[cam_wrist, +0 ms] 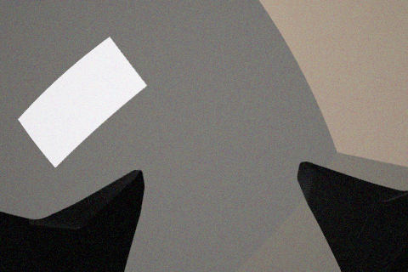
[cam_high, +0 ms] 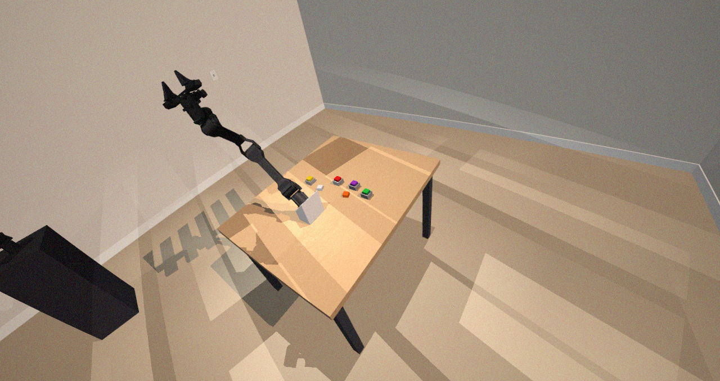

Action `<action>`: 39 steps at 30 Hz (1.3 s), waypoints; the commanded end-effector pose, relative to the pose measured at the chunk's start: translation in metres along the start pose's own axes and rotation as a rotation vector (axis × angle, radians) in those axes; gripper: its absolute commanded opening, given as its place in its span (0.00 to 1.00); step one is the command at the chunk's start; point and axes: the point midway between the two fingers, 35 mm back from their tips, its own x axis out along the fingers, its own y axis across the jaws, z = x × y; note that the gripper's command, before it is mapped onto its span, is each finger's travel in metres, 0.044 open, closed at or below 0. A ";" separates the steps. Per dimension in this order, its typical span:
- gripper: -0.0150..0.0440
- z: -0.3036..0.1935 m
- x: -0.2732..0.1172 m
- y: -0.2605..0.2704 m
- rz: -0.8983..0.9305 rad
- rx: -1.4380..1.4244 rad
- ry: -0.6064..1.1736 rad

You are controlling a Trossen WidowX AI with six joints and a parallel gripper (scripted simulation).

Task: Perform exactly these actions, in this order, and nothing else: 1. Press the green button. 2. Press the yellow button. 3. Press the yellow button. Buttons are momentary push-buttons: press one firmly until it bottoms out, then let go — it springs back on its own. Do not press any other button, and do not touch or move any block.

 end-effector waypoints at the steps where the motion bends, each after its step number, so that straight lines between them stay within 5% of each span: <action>1: 0.93 -0.002 0.000 0.002 0.004 0.005 0.005; 18: 0.93 -0.117 -0.065 0.249 0.485 0.339 0.454; 39: 0.93 -0.089 -0.291 0.516 1.303 0.516 0.832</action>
